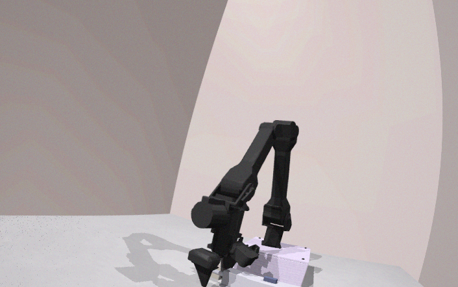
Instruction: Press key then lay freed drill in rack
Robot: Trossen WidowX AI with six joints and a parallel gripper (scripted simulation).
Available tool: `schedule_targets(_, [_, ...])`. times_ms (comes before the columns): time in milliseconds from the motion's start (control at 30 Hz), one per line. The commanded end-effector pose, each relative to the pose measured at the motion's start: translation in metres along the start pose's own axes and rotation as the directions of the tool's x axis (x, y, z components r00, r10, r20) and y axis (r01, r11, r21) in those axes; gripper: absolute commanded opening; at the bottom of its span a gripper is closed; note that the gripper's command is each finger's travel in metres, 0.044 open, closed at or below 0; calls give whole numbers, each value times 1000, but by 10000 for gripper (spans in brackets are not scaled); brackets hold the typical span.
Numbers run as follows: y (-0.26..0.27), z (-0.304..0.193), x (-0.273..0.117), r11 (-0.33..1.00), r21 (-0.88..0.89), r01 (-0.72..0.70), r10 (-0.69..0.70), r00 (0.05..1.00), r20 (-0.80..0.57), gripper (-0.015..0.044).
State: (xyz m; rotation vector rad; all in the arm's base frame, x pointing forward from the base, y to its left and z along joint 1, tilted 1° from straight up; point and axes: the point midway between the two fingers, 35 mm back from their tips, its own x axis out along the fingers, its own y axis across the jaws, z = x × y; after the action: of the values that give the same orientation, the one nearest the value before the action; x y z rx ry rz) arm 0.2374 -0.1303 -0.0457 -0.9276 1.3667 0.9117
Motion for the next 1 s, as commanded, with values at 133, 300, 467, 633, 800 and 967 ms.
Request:
schedule_targets(133, [0,0,-1,1000,0,2,-2,1000,0,256])
schedule_targets(300, [0,0,-1,1000,0,2,-2,1000,0,125])
schedule_targets(467, [0,0,-1,1000,0,2,-2,1000,0,13])
schedule_targets(633, [0,0,-1,1000,0,2,-2,1000,0,0])
schedule_targets(800, [0,-5,0,1000,4,-4,4,1000,-3,0])
schedule_targets(967, [0,-10,0,1000,5,-4,4,1000,-3,0])
